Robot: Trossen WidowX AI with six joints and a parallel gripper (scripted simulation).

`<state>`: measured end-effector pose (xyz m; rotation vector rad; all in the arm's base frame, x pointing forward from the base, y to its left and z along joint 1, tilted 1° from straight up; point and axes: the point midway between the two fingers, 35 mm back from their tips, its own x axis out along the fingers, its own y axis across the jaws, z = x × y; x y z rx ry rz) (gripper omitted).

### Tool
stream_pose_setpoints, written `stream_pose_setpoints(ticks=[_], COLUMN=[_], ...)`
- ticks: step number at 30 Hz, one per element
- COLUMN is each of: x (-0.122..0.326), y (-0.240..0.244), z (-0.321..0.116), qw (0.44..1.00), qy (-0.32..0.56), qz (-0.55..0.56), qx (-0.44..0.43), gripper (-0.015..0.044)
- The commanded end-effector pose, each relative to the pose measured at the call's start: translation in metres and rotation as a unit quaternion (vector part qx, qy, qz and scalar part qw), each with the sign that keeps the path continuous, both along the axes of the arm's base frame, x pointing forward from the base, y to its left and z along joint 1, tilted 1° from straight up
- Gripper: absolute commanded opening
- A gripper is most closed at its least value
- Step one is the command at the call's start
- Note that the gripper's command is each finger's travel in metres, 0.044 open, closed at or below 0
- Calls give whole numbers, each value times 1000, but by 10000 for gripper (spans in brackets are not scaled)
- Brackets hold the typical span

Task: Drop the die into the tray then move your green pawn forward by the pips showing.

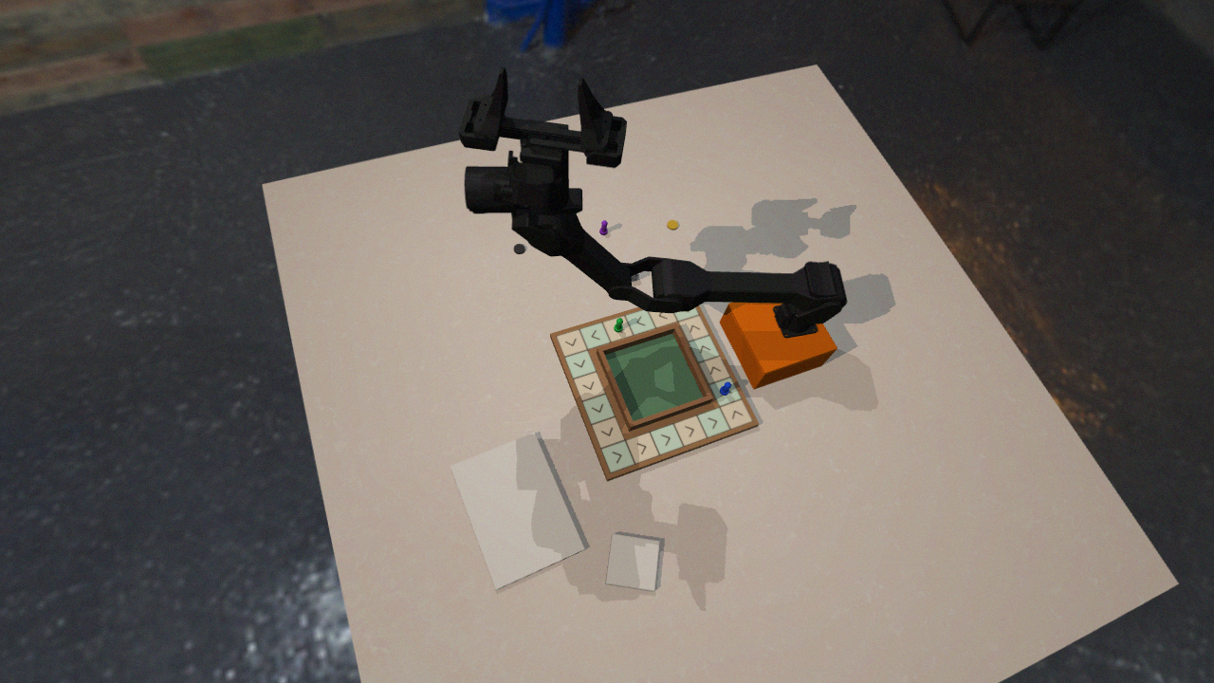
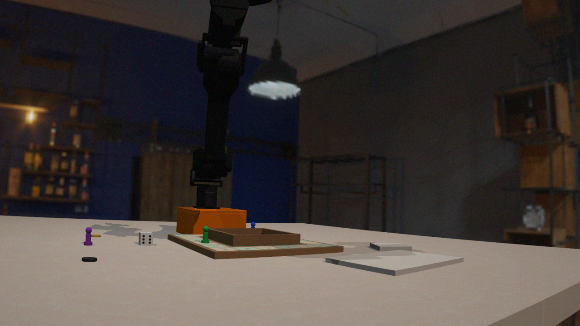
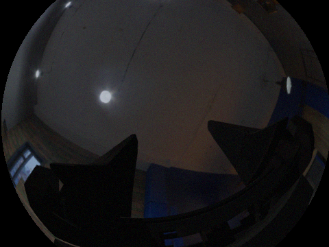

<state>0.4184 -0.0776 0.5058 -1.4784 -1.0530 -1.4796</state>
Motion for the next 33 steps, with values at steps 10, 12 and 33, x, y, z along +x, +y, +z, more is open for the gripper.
stream_pose_setpoints(ticks=[10, 12, 33], x=[-93, -117, -316], y=[-47, -45, -11], z=[55, 68, 116], qw=[985, 978, 801], qy=[-87, -113, -307], qz=[-147, -174, -497], qx=[-23, -28, -135], gripper=[275, 275, 275])
